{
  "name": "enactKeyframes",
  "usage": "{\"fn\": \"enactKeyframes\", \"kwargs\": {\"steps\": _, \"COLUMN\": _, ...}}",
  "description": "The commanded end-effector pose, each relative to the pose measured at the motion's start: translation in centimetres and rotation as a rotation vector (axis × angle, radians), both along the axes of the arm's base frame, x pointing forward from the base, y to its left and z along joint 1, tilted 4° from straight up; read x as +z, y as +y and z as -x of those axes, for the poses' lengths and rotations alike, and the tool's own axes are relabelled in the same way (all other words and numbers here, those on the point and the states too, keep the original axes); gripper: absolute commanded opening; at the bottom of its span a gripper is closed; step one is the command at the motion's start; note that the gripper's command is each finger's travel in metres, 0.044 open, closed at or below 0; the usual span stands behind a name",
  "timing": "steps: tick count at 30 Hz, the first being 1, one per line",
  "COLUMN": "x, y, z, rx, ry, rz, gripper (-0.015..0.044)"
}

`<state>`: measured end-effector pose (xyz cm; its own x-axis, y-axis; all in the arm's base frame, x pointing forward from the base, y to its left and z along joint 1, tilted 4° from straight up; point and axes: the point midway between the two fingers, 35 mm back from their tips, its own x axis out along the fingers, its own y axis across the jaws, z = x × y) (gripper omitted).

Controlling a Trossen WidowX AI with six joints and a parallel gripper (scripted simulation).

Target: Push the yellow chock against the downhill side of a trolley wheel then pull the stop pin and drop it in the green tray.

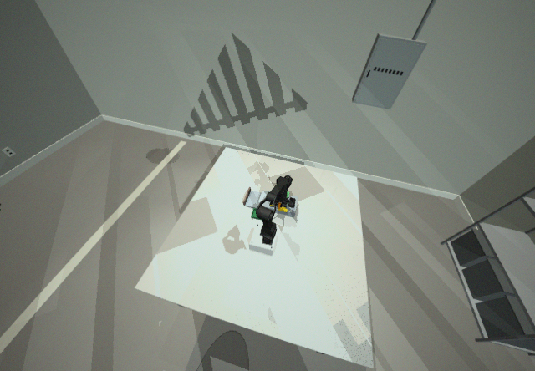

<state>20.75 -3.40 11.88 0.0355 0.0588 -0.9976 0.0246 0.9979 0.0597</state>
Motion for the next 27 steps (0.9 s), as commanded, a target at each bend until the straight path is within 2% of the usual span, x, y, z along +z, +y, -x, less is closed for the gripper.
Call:
{"fn": "enactKeyframes", "kwargs": {"steps": 1, "x": 0.0, "y": 1.4, "z": -0.3, "rx": -0.001, "ry": -0.002, "rz": -0.007, "gripper": 0.0}}
{"fn": "enactKeyframes", "kwargs": {"steps": 27, "x": -0.4, "y": 10.1, "z": -1.8, "rx": -0.001, "ry": -0.004, "rz": -0.017, "gripper": 0.0}}
